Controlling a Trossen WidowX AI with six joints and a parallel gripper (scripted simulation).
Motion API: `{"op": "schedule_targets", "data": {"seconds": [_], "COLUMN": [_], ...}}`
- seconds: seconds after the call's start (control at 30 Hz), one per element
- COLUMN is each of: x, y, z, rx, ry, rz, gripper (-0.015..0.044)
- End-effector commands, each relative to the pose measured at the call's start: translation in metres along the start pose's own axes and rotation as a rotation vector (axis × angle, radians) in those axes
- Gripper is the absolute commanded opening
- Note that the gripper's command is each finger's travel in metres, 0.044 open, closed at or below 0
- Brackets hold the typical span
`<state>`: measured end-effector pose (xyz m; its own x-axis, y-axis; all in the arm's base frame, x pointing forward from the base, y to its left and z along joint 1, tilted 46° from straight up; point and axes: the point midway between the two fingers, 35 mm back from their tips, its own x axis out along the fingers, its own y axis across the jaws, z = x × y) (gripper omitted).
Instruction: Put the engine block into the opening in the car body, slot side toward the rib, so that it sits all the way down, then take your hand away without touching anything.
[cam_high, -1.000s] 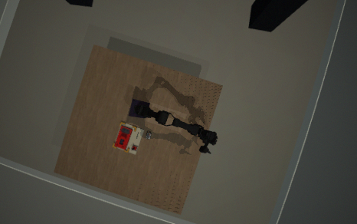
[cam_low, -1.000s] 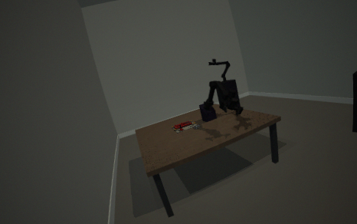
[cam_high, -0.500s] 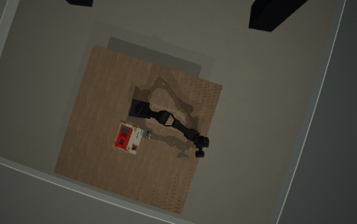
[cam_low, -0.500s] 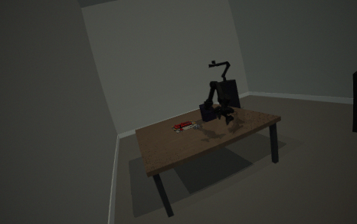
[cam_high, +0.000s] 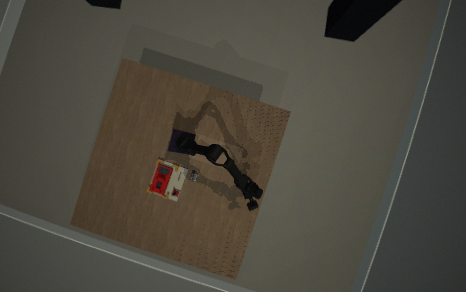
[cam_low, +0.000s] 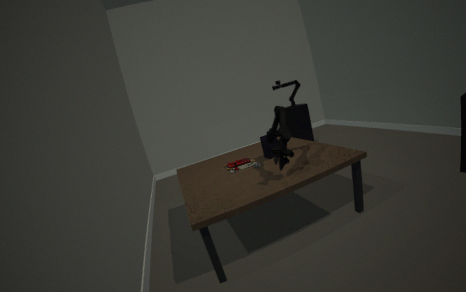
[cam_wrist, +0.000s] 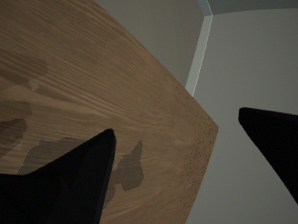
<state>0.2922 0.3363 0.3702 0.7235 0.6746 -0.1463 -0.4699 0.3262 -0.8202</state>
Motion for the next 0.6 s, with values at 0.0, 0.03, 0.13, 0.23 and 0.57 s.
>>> {"op": "schedule_targets", "data": {"seconds": [0.0, 0.03, 0.13, 0.23, 0.57], "x": [0.007, 0.008, 0.010, 0.010, -0.006], "y": [0.013, 0.016, 0.023, 0.031, 0.059], "z": [-0.029, -0.037, -0.059, -0.082, -0.165], "rx": [-0.111, -0.138, -0.217, -0.292, -0.519], "ry": [0.049, 0.059, 0.088, 0.117, 0.201], "rz": [0.070, 0.086, 0.139, 0.196, 0.420], "gripper": [0.0440, 0.0440, 0.0440, 0.0440, 0.0440]}}
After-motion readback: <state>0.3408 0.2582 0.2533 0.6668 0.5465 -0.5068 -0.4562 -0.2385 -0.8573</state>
